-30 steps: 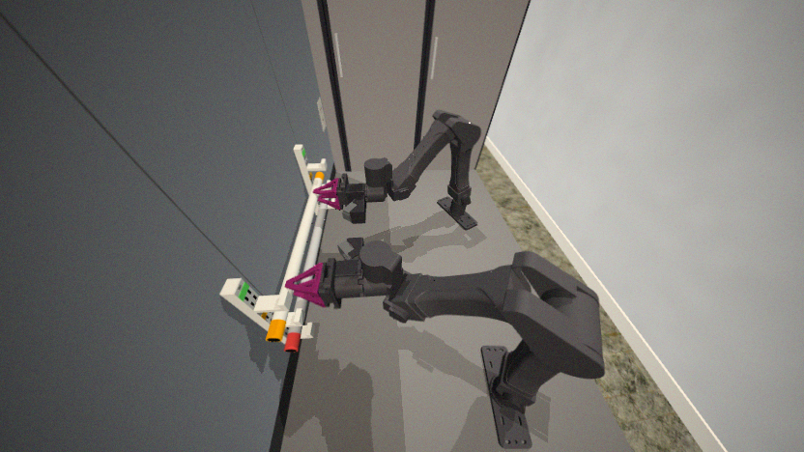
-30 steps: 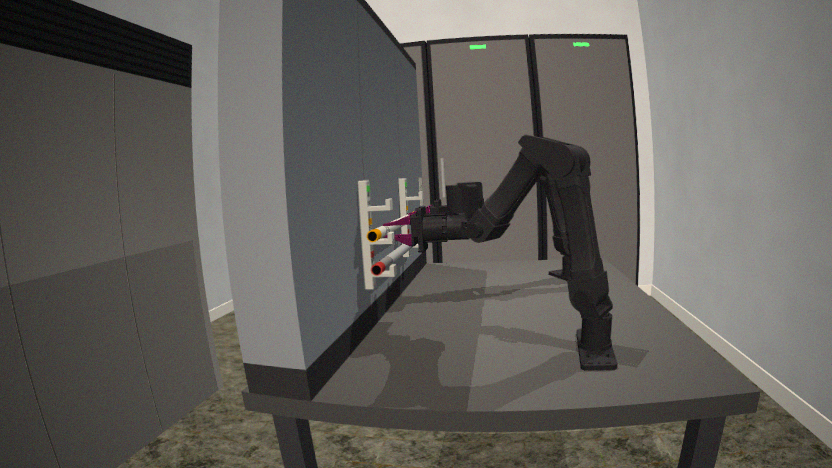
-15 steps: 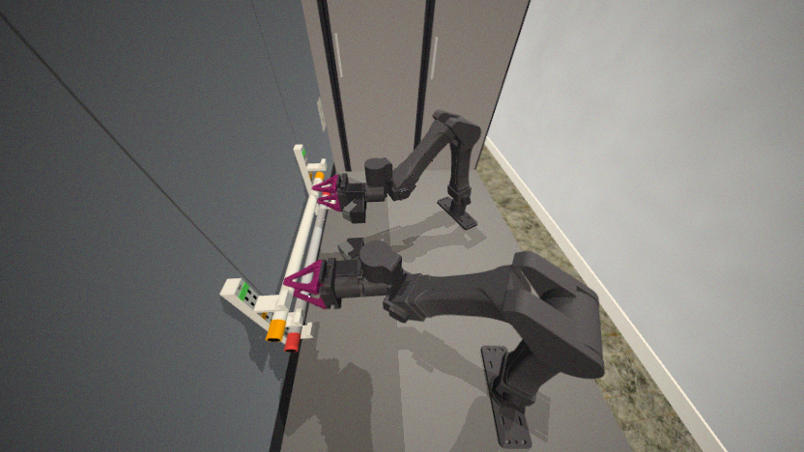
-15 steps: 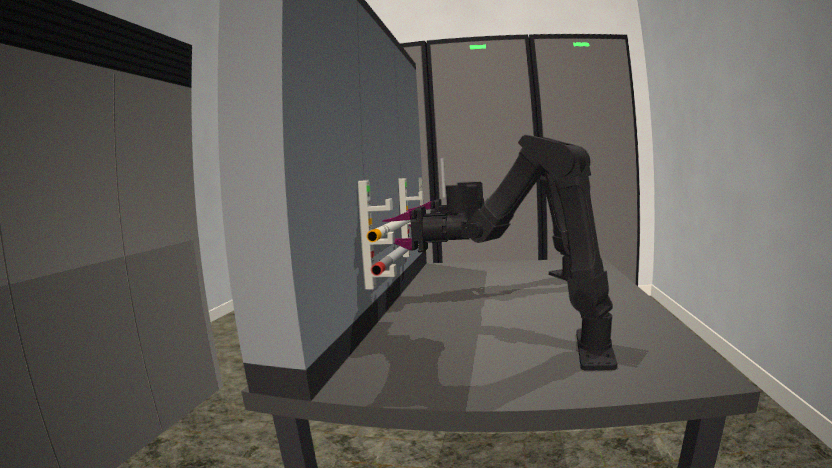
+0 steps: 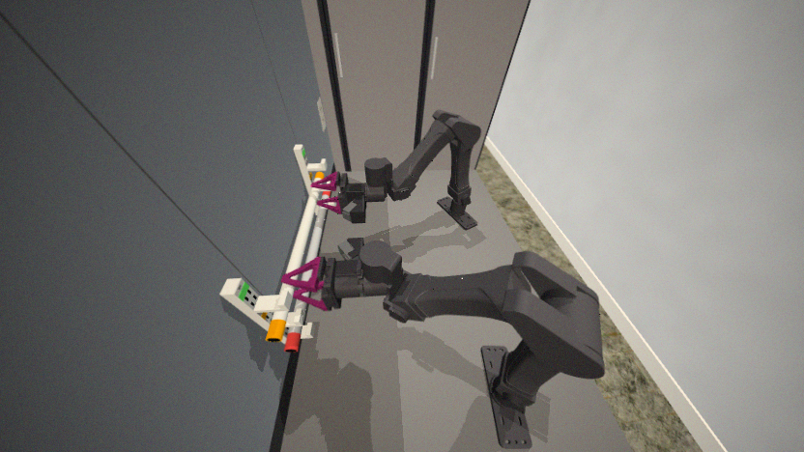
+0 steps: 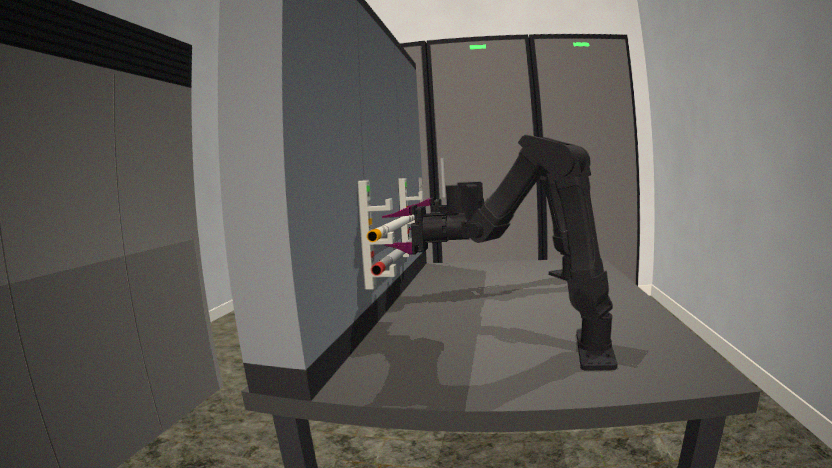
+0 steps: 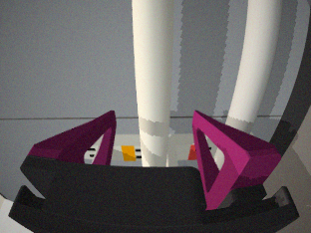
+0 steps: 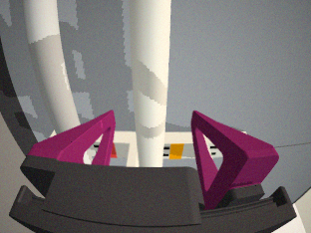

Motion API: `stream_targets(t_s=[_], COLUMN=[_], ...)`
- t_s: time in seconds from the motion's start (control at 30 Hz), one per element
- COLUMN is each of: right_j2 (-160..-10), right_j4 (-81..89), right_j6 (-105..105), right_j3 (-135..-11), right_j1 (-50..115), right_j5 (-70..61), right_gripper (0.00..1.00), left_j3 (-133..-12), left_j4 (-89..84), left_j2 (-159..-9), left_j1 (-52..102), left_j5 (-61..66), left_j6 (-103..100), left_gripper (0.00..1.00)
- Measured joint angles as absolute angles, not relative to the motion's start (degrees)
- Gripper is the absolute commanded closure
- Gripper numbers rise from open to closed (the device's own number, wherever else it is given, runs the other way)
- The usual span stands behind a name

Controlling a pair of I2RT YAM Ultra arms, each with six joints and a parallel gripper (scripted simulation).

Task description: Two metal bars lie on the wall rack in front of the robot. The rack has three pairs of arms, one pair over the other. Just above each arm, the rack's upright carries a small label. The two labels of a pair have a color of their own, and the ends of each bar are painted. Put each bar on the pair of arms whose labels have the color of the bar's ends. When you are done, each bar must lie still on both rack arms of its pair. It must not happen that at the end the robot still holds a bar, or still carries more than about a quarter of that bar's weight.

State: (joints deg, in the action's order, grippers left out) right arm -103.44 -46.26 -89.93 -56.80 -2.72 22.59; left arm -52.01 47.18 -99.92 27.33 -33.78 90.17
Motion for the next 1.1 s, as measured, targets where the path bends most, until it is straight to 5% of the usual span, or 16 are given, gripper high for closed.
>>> stream_targets(t_s=[1.1], right_j2=[-99.9], right_j4=[-47.6], right_j6=[-90.0], right_j3=[-49.9], right_j1=[-1.8], right_j5=[23.8], right_gripper=[0.30], left_j3=[-45.8], left_j4=[47.6], left_j2=[-96.4], left_j1=[29.5], left_j5=[-35.9], left_j6=[90.2], left_gripper=[0.30])
